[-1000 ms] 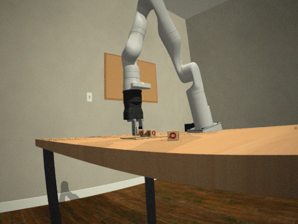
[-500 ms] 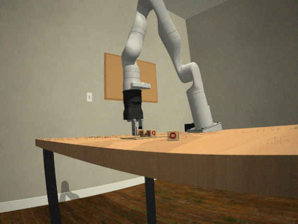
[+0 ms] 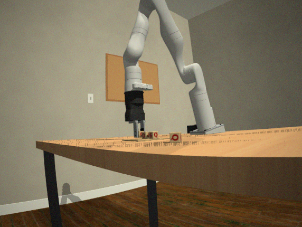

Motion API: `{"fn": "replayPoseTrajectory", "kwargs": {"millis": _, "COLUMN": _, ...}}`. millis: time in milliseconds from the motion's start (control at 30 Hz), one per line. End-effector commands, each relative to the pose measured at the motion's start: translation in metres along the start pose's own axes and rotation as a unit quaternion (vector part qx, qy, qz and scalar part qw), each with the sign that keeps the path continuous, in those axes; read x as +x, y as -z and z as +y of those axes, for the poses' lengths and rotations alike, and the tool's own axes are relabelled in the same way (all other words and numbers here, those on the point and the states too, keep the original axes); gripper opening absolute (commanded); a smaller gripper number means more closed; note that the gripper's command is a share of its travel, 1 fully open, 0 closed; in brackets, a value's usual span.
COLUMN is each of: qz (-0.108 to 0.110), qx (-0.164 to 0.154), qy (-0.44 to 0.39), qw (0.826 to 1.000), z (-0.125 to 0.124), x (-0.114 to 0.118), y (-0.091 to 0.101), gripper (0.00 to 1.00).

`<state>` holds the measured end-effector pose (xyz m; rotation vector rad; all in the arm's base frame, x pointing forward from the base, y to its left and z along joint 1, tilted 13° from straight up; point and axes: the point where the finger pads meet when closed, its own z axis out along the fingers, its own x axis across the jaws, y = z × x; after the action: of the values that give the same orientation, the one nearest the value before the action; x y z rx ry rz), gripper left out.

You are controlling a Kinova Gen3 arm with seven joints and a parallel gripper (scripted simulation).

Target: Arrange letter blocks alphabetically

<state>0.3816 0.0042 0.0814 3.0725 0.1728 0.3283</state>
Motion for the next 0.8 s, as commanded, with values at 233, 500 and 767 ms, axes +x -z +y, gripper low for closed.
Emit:
{"fn": "replayPoseTrajectory", "kwargs": {"millis": 233, "qz": 0.001, "qx": 0.0, "qy": 0.0, "qw": 1.0, "z": 0.0001, "x": 0.0004, "y": -0.0016, "gripper": 0.49}}
{"fn": "replayPoseTrajectory", "kwargs": {"millis": 500, "qz": 0.001, "qx": 0.0, "qy": 0.0, "qw": 1.0, "z": 0.0001, "x": 0.0004, "y": -0.0034, "gripper": 0.49}}
{"fn": "replayPoseTrajectory", "kwargs": {"millis": 767, "qz": 0.001, "qx": 0.0, "qy": 0.0, "qw": 1.0, "z": 0.0001, "x": 0.0004, "y": -0.0037, "gripper": 0.49}}
